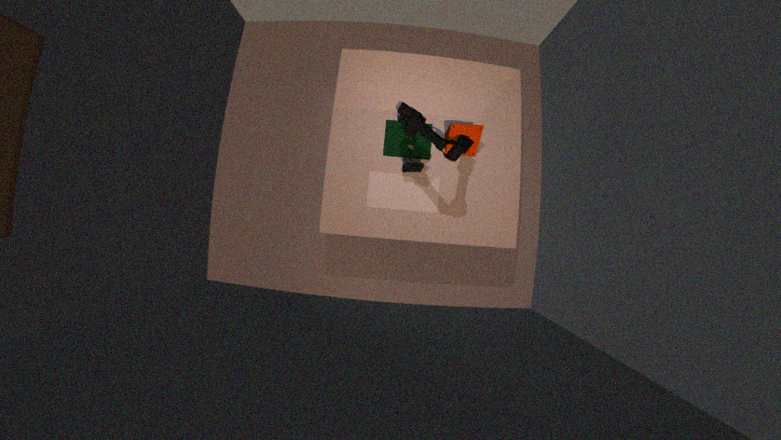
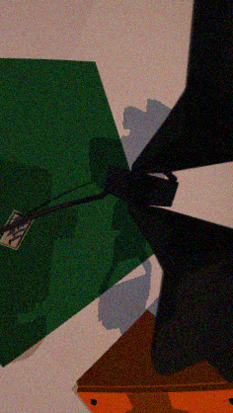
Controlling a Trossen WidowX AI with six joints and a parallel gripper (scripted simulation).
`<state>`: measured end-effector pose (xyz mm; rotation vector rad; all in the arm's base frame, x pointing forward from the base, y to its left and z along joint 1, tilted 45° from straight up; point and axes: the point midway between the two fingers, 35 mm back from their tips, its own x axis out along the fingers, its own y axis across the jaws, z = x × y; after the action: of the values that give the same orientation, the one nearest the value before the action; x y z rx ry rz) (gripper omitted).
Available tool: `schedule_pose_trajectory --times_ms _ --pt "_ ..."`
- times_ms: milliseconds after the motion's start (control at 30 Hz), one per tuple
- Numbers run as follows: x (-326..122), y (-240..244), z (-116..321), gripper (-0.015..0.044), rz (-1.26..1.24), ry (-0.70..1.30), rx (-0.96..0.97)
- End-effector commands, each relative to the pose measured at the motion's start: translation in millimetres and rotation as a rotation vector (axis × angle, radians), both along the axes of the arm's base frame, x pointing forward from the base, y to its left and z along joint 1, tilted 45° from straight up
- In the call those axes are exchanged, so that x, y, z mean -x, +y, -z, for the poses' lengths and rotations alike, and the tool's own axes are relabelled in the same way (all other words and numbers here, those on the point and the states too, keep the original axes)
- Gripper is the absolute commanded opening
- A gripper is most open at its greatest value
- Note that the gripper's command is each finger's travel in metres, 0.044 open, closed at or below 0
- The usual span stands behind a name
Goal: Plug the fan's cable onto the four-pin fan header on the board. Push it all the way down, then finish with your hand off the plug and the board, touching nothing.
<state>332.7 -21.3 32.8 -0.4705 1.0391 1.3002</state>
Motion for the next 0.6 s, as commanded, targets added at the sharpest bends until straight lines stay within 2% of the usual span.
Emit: schedule_pose_trajectory --times_ms 0,567 --pt "-0.9 -1.3 0.3 0.0000 0.123 0.086 -0.005" --pt "-1.8 -4.4 3.0 0.0000 0.584 0.443 -0.011"
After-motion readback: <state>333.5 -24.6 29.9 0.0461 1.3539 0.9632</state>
